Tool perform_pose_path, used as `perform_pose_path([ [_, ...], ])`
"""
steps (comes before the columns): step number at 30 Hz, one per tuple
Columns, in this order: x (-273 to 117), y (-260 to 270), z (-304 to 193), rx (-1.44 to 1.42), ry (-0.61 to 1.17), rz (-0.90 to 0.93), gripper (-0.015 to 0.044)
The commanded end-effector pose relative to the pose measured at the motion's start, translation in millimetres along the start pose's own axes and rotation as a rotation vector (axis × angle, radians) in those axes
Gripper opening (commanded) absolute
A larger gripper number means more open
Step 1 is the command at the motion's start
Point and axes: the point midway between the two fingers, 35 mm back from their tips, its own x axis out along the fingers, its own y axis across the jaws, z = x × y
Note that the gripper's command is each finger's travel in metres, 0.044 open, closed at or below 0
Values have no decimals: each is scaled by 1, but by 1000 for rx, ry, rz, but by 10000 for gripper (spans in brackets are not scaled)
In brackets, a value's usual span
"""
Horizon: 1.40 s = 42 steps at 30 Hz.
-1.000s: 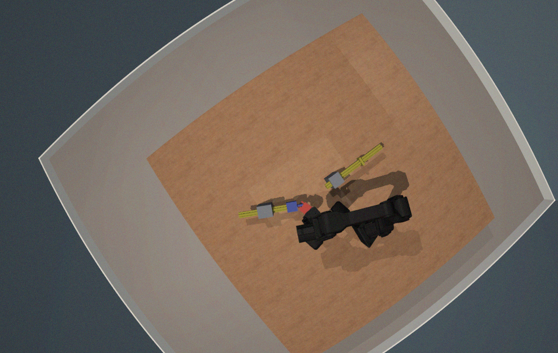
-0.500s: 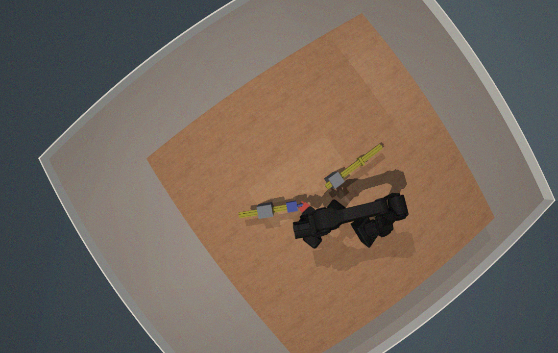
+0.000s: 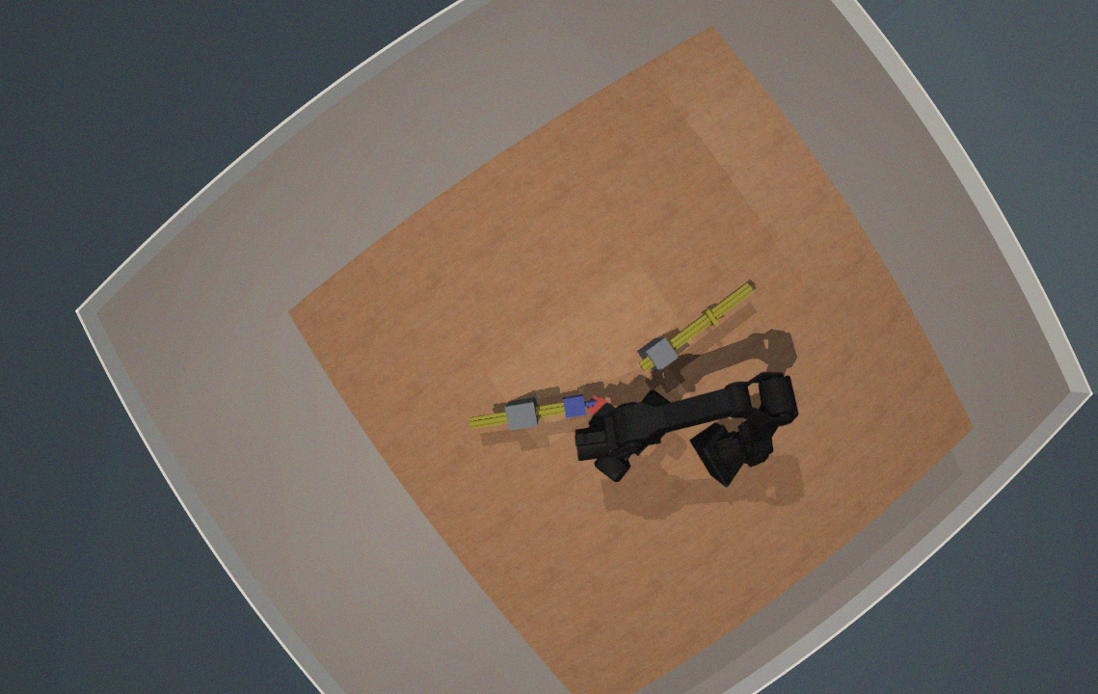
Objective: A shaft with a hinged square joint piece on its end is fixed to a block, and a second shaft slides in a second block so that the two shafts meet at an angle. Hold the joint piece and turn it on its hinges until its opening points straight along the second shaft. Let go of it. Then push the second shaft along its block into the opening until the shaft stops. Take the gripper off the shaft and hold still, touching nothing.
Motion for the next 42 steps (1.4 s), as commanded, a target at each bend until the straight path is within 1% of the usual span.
perform_pose_path([
  [1,7,0,1,-7,-2,-7,440],
  [22,-8,0,67,-5,-5,-6,440],
  [26,-7,0,69,-5,-5,-6,440],
  [42,19,0,70,-4,-4,-7,440],
])
